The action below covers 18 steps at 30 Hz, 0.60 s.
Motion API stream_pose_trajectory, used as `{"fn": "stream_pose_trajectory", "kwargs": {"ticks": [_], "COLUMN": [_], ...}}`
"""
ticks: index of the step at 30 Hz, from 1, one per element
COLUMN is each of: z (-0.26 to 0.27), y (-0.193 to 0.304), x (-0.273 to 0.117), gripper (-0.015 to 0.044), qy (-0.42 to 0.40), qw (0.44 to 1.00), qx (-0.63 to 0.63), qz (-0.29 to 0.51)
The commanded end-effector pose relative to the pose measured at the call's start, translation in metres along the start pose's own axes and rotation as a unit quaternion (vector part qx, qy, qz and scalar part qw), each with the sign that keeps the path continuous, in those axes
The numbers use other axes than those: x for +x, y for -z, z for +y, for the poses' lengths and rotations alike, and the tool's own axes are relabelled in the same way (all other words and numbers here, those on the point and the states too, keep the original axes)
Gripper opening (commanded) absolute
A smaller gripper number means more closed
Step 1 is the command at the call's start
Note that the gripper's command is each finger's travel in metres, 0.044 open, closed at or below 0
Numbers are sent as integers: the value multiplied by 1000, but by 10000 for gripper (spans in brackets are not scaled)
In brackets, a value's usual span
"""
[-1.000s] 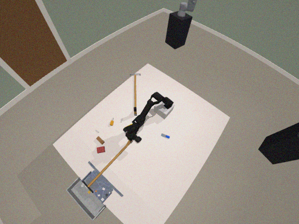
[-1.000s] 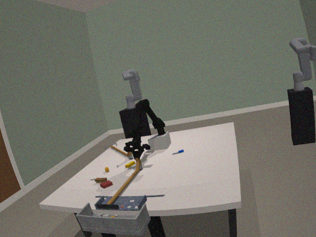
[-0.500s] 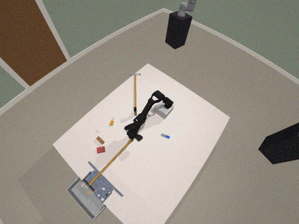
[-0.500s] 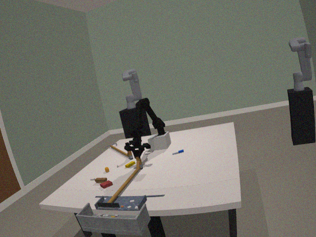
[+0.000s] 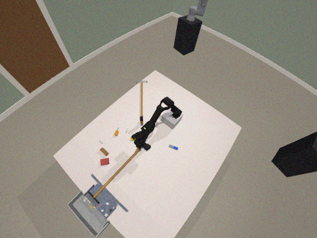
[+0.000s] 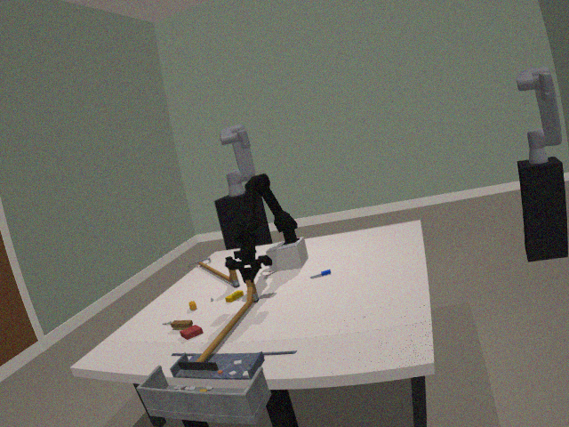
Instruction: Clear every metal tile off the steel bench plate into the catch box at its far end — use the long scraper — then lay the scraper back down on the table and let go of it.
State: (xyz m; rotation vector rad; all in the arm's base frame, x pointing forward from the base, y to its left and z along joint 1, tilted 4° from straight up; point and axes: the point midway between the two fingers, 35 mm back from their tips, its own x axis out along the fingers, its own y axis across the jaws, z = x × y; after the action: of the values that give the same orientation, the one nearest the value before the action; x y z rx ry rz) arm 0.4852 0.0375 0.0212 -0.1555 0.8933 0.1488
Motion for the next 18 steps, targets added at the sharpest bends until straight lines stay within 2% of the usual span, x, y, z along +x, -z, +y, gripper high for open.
{"fn": "stream_pose_trajectory", "kwargs": {"ticks": [1,18], "z": [-1,-3], "y": [2,20], "x": [-8,-25], "gripper": [0,0], "qy": [0,0], "qw": [1000,1000], "qx": [0,0], "qz": [-7,-7]}}
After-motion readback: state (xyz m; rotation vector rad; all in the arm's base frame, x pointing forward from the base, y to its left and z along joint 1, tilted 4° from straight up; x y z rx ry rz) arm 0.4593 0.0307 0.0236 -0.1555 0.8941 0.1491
